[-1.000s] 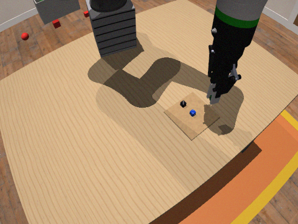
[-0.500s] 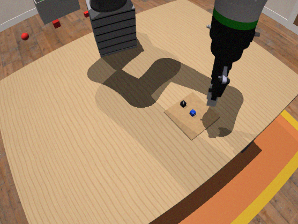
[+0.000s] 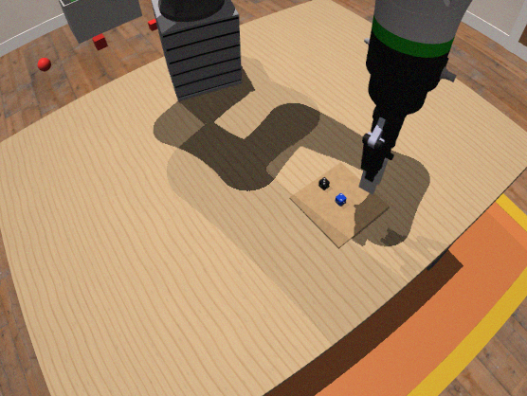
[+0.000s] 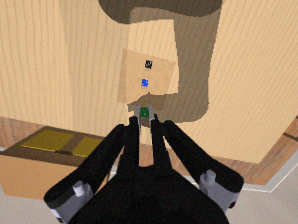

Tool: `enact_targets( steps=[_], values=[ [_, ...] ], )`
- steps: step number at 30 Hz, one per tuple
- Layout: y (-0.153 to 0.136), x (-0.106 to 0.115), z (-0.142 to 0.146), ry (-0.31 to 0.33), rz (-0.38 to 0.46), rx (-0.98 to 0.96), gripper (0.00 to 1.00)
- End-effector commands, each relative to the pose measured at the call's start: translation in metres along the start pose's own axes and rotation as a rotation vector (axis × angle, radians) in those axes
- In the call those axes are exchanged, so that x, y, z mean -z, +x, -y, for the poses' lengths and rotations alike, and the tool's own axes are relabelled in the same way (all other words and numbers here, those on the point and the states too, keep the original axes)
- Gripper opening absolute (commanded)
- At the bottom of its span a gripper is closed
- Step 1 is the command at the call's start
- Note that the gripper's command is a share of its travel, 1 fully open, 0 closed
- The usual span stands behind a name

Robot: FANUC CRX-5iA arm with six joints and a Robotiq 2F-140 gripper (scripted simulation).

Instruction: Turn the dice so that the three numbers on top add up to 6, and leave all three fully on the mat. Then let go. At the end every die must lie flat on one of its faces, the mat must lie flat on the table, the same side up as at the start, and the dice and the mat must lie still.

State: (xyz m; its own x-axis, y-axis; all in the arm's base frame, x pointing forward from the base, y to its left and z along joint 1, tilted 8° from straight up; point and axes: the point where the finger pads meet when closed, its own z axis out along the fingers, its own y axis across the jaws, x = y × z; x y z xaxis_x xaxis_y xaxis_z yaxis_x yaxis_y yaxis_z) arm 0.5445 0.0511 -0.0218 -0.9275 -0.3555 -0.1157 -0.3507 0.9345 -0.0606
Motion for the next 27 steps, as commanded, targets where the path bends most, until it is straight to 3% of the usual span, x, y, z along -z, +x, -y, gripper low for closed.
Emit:
enact_targets(
  steps=[1, 10, 27],
  values=[
    [0.0, 0.0003, 0.0028, 0.015, 0.001, -0.124, 0.07],
    [0.0002, 0.0005, 0.0062, 0.014, 0.002, -0.264, 0.07],
    [0.0002, 0.0005, 0.0065, 0.014, 0.002, -0.275, 0.07]
  ],
)
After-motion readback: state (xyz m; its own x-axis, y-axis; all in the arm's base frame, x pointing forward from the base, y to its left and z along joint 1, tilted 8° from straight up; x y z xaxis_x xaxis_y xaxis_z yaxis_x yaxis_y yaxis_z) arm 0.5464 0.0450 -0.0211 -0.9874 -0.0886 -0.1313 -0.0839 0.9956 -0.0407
